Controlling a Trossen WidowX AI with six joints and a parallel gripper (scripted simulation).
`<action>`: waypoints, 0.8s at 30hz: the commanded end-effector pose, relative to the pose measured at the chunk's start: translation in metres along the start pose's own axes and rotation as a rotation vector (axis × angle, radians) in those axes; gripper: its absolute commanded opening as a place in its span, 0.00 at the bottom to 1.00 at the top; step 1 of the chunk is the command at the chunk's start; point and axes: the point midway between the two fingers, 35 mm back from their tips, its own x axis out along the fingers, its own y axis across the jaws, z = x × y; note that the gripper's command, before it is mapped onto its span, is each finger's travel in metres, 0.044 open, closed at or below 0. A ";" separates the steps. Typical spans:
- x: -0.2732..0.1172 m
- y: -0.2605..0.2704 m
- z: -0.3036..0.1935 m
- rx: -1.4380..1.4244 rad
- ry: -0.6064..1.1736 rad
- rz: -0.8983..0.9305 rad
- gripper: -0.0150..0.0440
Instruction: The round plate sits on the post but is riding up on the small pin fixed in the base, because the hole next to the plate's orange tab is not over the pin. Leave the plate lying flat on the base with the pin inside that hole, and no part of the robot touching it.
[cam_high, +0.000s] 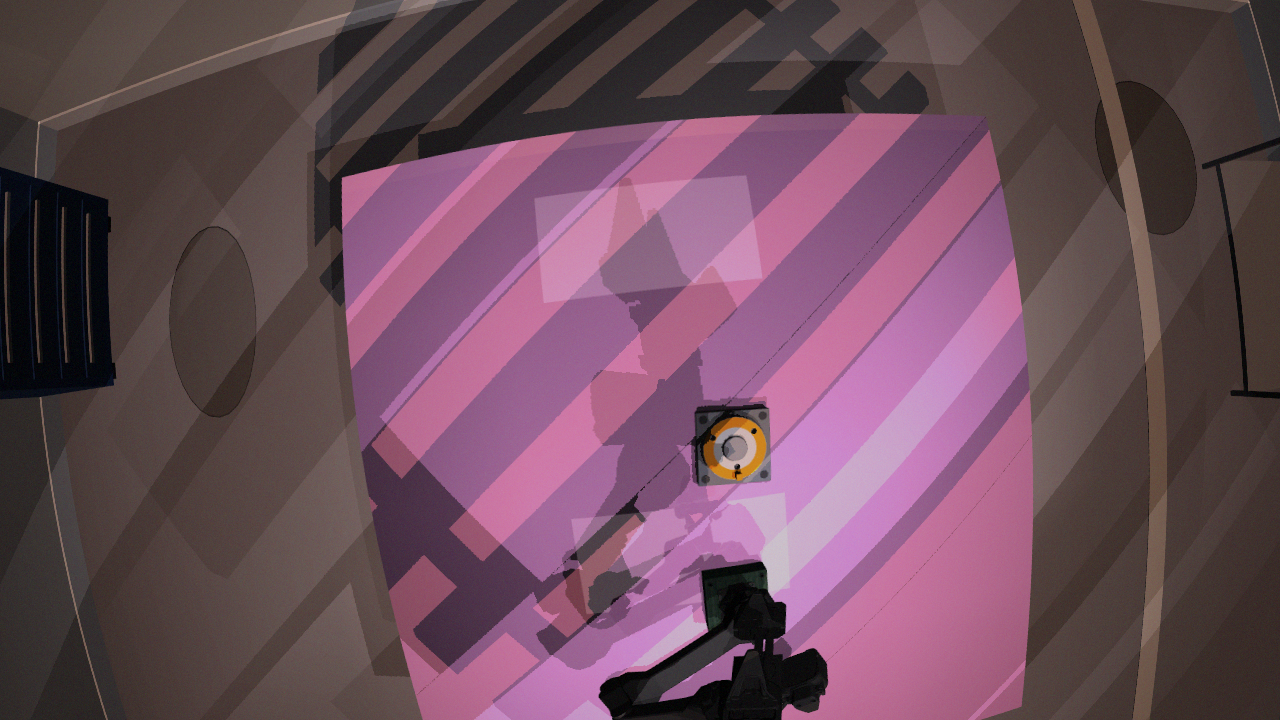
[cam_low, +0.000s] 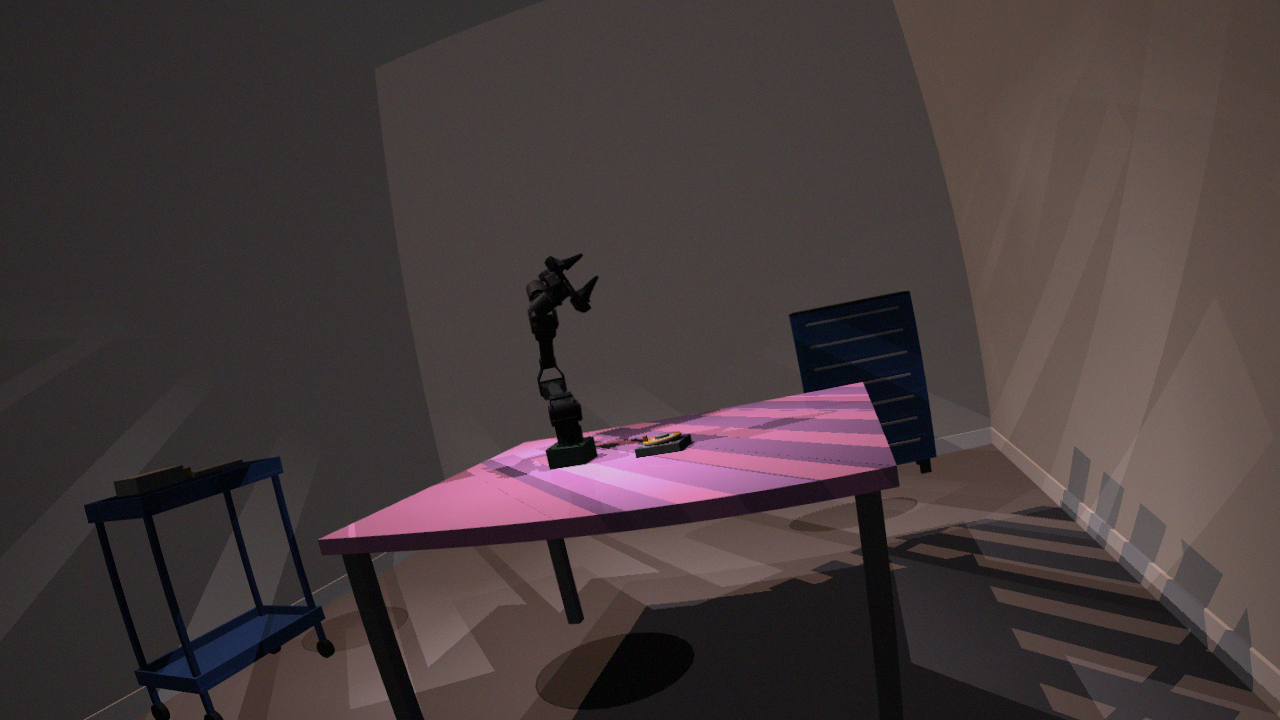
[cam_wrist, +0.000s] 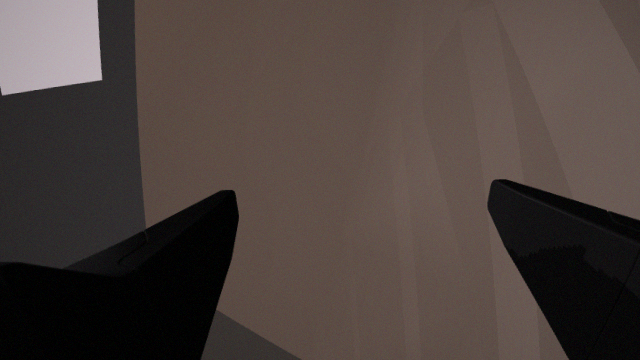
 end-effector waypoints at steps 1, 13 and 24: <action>0.001 -0.002 0.003 0.008 0.001 -0.003 0.89; 0.043 -0.129 0.093 0.072 -0.067 -0.358 0.35; 0.022 -0.323 0.035 -0.263 0.442 -1.070 0.25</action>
